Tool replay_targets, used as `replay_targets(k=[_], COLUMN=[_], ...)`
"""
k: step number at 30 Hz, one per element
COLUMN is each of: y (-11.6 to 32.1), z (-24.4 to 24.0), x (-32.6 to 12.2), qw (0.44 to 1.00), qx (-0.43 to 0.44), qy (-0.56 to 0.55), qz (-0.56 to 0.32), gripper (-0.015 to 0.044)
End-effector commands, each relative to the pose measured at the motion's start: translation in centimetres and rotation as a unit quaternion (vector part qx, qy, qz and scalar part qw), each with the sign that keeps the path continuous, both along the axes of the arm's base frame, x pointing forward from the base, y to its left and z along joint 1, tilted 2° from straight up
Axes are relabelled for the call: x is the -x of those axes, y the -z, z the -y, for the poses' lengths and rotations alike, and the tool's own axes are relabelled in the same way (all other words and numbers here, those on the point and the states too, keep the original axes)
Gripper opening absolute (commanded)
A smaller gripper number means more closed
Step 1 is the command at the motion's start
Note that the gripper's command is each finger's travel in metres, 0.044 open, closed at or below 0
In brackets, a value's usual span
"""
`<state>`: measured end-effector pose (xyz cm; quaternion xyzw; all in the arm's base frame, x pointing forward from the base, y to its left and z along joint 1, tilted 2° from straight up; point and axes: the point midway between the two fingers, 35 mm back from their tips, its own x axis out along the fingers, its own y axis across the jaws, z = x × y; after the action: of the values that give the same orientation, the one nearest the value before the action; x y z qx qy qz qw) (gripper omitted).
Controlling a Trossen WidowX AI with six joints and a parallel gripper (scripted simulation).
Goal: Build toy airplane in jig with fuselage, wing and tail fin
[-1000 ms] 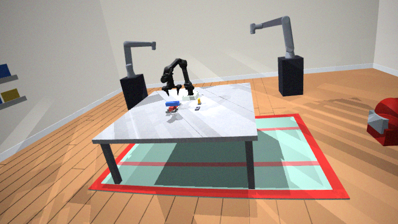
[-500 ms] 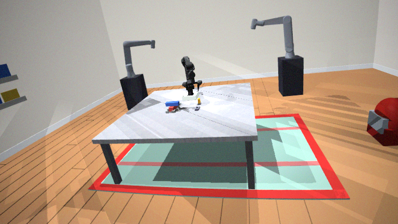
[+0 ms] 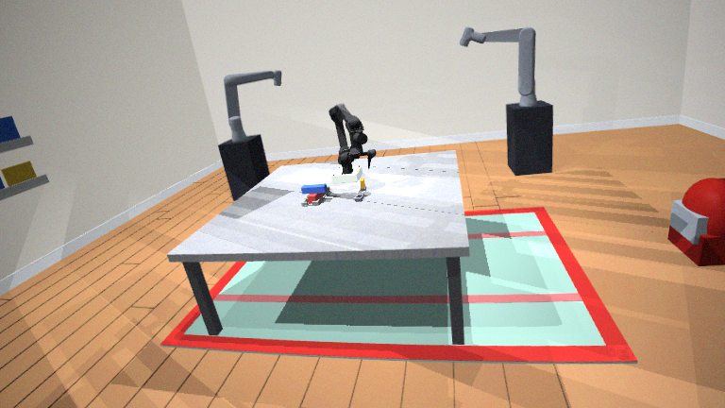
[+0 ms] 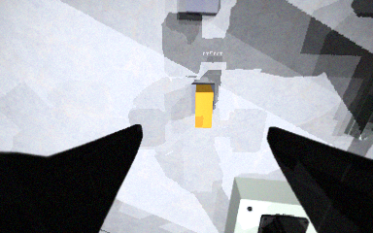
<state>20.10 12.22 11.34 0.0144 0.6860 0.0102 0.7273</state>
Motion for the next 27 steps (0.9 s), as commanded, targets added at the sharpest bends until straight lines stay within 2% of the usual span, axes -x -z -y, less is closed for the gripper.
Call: replay_targets(k=[1, 27], y=[2.7, 6.2], z=[0.1, 0.0], x=[0.4, 0.1], qw=[1.000, 1.000], qx=[0.005, 0.005], qy=[0.003, 0.002], qz=[-0.008, -0.008], gripper=[0.0440, 0.0440])
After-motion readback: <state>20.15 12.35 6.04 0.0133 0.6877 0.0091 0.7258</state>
